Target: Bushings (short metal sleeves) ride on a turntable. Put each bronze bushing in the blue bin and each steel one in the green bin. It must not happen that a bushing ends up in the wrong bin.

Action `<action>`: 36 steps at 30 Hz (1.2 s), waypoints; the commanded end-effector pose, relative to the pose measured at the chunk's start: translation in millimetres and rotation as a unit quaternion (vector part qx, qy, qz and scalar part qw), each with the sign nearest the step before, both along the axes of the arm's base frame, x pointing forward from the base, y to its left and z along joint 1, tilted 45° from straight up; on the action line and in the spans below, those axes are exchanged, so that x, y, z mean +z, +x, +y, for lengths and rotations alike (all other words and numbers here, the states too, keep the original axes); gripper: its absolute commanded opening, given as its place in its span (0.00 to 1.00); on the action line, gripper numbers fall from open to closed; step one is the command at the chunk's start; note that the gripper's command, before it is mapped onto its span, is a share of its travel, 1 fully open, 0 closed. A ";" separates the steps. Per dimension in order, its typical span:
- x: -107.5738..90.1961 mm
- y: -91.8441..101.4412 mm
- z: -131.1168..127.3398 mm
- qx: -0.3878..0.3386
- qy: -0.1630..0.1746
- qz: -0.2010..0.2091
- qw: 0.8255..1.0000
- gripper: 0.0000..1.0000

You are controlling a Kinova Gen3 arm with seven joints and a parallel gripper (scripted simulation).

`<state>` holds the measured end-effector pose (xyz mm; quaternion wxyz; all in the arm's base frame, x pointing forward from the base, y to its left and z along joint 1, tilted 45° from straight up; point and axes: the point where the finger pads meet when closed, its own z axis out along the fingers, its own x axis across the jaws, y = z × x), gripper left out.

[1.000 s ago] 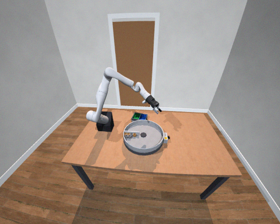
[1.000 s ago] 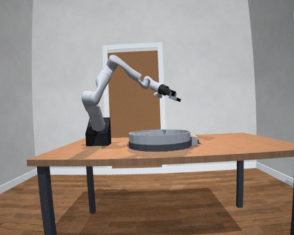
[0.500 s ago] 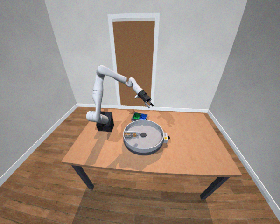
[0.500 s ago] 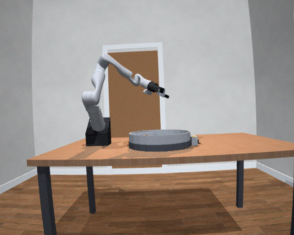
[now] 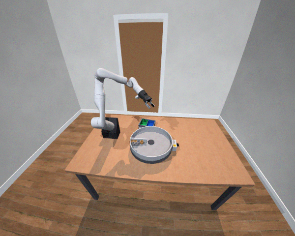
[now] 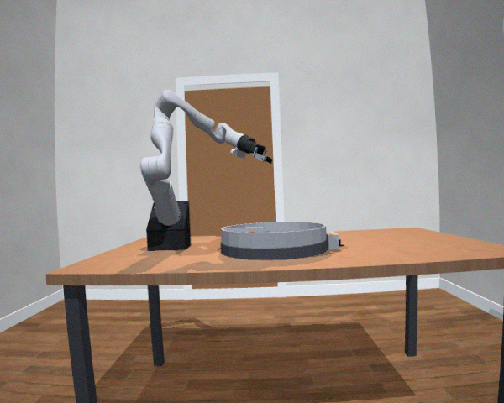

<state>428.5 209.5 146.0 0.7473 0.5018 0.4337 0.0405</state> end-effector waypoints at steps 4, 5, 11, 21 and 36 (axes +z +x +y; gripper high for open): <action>-1.1 -17.5 23.9 0.015 0.004 0.000 1.000 1.00; -1.1 -17.5 23.9 0.015 0.004 0.000 1.000 1.00; -1.1 -17.5 23.9 0.015 0.004 0.000 1.000 1.00; -1.2 -17.3 23.6 -0.058 0.089 0.087 0.990 1.00; -1.2 -17.3 23.7 -0.171 0.222 0.222 0.934 1.00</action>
